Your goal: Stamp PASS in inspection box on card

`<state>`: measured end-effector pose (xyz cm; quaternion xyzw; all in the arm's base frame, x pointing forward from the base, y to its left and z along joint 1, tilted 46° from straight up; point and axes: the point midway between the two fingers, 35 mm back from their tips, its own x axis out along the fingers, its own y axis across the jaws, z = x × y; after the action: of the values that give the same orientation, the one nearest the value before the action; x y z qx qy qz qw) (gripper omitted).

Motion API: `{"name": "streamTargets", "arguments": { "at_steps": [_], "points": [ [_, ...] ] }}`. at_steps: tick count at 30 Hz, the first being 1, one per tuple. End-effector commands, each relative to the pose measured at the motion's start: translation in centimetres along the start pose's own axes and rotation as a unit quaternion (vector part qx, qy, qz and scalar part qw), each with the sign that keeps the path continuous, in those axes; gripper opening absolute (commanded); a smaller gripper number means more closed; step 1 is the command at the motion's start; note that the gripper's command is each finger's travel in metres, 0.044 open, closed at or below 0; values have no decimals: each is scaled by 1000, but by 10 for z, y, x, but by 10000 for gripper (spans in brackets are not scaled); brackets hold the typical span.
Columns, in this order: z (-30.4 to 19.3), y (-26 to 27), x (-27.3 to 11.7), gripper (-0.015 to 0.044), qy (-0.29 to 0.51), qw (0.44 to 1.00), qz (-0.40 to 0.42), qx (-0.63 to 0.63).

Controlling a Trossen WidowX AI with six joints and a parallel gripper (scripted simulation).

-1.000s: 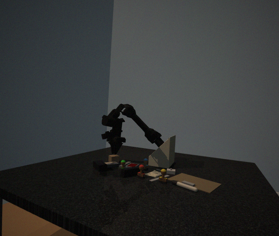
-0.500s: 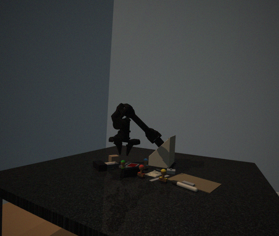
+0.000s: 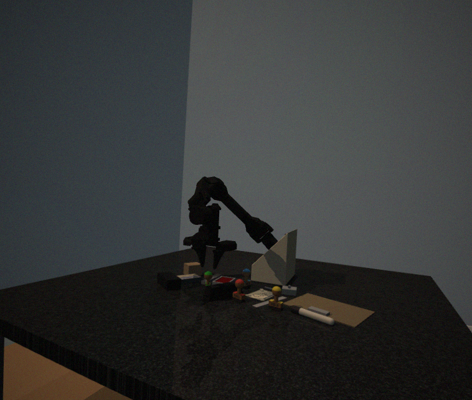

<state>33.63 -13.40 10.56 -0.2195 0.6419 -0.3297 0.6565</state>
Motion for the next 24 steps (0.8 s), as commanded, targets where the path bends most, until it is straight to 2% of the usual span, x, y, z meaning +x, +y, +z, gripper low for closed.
{"name": "streamTargets", "arguments": {
  "at_steps": [1,24],
  "points": [
    [0,0,7,228,1,1000,-2,-4],
    [-2,0,44,228,1,1000,-3,-4]
  ]
}}
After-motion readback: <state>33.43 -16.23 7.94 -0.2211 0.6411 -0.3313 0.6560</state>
